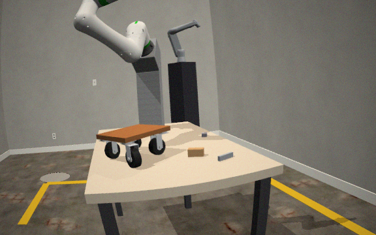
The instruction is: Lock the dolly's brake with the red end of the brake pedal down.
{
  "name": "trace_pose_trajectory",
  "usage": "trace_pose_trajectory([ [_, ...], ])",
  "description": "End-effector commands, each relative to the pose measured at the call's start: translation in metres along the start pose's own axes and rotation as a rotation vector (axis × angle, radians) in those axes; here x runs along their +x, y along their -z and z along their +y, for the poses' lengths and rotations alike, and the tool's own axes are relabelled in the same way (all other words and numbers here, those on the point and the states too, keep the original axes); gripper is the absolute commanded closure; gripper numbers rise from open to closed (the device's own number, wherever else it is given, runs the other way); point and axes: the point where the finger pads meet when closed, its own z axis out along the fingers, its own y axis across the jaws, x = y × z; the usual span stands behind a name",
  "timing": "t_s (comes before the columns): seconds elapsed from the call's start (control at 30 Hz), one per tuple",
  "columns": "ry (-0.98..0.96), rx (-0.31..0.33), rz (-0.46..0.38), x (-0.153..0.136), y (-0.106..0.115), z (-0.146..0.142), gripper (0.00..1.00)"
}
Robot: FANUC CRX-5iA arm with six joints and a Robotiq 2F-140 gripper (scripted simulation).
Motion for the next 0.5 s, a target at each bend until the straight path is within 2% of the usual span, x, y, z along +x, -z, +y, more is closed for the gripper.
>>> trace_pose_trajectory([
  [0.0,-0.025,0.061,0.046,0.018,0.014,-0.024,1.00],
  [0.3,-0.025,0.061,0.046,0.018,0.014,-0.024,1.00],
  [0.33,-0.055,0.125,0.097,0.040,0.032,-0.046,1.00],
  [0.37,-0.055,0.125,0.097,0.040,0.032,-0.046,1.00],
  [0.4,-0.084,0.188,0.149,0.063,0.052,-0.067,1.00],
  [0.47,-0.084,0.188,0.149,0.063,0.052,-0.067,1.00],
])
